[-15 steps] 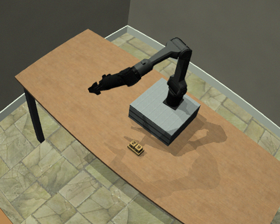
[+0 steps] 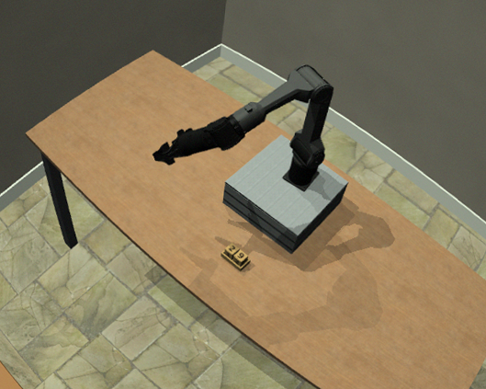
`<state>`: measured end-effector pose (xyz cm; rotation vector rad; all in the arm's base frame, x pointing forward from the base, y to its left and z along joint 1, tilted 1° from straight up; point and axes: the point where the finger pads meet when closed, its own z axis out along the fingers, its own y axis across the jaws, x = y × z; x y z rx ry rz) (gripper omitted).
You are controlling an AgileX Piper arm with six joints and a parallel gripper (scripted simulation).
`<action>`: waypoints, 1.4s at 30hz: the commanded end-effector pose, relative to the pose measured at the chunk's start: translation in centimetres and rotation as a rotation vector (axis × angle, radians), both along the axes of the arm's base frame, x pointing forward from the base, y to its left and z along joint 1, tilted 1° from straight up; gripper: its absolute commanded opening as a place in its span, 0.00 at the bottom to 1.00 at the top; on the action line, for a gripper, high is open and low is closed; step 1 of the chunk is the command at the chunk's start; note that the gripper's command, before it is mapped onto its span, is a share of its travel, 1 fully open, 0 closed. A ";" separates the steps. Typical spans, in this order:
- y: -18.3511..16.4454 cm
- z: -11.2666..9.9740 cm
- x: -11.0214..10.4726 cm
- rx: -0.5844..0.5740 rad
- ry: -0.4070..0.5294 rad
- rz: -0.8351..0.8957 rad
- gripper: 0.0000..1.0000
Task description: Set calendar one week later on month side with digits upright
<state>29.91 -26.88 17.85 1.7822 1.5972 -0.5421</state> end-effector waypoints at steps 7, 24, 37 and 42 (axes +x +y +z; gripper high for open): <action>1.9 -1.7 0.2 0.076 0.010 0.001 1.00; 24.2 -10.9 -0.5 0.808 0.132 0.011 1.00; 24.2 -10.9 -0.4 0.807 0.129 0.011 1.00; 24.2 -10.9 -0.4 0.806 0.136 0.026 1.00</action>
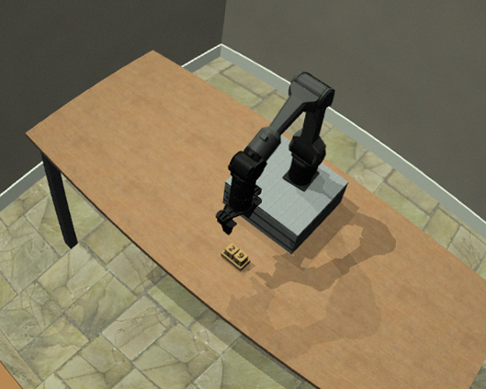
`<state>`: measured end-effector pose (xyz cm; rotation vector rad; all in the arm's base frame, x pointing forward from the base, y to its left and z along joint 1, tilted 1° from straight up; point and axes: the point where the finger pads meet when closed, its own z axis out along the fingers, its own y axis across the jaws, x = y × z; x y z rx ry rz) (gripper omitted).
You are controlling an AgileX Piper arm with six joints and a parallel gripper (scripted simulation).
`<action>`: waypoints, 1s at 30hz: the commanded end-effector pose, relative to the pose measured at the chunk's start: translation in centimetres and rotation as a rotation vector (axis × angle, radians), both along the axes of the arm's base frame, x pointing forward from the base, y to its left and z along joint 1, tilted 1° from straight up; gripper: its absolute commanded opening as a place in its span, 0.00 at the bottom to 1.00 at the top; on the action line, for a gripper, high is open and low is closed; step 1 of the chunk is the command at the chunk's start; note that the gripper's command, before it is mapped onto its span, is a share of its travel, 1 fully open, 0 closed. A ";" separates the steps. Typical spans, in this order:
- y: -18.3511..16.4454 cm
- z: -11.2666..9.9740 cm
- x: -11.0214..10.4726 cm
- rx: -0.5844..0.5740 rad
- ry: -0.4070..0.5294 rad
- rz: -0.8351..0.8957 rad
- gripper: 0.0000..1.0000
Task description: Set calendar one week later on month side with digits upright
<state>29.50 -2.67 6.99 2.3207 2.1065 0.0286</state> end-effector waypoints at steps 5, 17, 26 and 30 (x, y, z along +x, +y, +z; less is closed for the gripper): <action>0.0 -0.3 0.0 -0.002 0.002 0.077 1.00; 0.0 -1.1 0.0 -0.006 0.000 0.454 1.00; 0.0 -2.3 0.1 -0.015 -0.005 1.049 1.00; 0.0 -2.6 0.1 -0.018 -0.006 1.203 1.00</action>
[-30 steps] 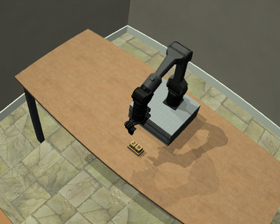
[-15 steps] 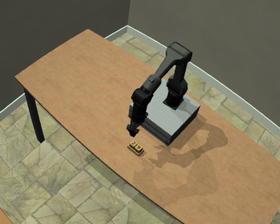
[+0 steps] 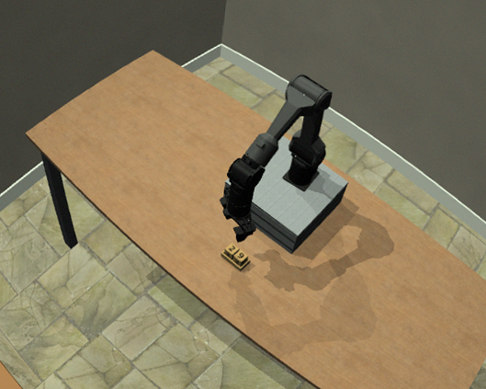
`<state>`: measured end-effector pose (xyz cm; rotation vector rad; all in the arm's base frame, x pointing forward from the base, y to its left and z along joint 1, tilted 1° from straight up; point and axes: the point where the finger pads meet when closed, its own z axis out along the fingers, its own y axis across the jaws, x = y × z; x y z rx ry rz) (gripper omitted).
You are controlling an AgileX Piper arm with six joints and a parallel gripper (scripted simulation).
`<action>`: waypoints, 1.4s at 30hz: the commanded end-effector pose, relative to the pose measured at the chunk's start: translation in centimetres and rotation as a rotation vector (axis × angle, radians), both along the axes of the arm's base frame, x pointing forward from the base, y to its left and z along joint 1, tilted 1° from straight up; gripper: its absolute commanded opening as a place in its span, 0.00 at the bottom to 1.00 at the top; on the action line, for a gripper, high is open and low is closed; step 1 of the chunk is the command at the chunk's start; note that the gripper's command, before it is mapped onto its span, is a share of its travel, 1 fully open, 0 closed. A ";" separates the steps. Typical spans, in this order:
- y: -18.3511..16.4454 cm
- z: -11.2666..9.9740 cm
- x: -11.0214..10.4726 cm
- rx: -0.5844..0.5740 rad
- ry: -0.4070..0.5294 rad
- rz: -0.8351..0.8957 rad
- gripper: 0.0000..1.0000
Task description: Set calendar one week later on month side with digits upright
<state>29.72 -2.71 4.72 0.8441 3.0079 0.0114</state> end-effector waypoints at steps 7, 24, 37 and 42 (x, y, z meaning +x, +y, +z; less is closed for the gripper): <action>0.0 -1.4 -0.1 -0.004 0.000 0.645 1.00; 0.1 -3.4 -0.1 -0.022 -0.008 1.655 1.00; 0.1 -4.0 -0.2 -0.030 -0.011 1.982 1.00; 0.1 -4.0 -0.2 -0.031 -0.011 2.015 1.00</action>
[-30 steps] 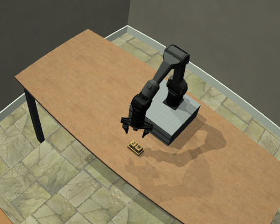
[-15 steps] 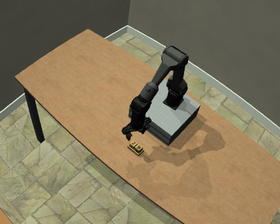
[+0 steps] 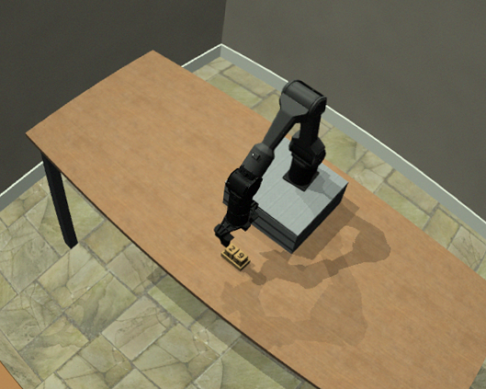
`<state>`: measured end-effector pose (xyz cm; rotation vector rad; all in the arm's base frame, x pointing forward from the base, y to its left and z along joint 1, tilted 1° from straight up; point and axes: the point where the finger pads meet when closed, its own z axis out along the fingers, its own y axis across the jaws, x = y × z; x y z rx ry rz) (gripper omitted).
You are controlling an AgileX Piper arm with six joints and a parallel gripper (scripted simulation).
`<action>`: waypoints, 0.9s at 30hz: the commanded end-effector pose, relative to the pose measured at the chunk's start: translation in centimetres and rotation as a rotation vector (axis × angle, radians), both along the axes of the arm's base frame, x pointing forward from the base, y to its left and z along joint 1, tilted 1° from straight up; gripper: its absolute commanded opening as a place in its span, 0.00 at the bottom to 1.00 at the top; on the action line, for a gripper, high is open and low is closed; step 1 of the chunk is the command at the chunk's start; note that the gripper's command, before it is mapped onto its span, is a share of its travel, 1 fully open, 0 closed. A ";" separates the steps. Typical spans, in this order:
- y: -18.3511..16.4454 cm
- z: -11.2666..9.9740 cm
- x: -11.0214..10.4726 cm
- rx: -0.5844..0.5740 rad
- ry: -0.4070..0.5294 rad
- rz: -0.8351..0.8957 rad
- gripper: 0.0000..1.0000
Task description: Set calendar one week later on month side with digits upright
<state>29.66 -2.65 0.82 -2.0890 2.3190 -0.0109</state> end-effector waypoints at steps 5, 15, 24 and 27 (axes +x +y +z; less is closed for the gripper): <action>0.0 -0.1 -0.1 0.001 0.003 0.002 0.61; 0.0 -0.1 -0.1 0.001 0.003 0.002 0.61; 0.0 -0.1 -0.1 0.001 0.003 0.002 0.61; 0.0 -0.1 -0.1 0.001 0.003 0.002 0.61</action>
